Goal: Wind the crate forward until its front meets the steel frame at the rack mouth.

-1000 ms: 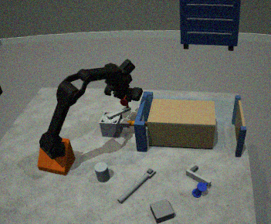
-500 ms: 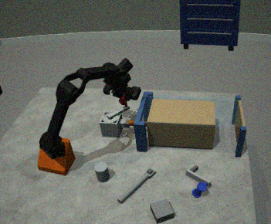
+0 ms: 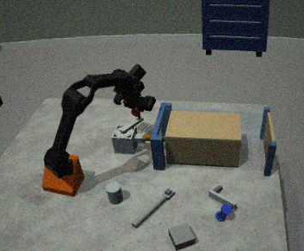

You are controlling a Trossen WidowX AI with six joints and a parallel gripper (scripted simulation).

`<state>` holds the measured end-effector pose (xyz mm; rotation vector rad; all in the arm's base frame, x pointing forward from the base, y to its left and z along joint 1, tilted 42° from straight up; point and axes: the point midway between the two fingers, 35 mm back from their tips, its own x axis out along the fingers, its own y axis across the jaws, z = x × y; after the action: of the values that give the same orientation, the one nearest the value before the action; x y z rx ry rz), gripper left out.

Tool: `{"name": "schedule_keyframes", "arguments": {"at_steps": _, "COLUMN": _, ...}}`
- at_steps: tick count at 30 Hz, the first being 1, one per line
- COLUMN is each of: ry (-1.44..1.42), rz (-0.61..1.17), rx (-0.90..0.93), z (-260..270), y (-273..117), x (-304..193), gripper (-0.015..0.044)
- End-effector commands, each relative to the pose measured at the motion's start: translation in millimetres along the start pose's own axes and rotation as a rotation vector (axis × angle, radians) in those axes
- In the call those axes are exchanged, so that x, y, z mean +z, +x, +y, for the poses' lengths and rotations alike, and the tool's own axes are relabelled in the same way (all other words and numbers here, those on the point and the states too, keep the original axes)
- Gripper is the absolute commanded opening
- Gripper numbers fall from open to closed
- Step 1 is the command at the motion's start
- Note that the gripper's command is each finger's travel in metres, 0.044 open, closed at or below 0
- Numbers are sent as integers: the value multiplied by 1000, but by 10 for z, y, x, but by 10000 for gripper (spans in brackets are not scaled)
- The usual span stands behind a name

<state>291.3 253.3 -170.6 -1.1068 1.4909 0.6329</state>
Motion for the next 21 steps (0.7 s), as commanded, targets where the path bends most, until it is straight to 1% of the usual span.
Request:
{"name": "schedule_keyframes", "arguments": {"at_steps": 1, "ry": -28, "rz": 3, "rx": 44, "z": 265, "y": 3, "x": 5, "gripper": 0}}
{"name": "schedule_keyframes", "arguments": {"at_steps": 21, "ry": -28, "rz": 3, "rx": 46, "z": 509, "y": -19, "x": -26, "gripper": 0}}
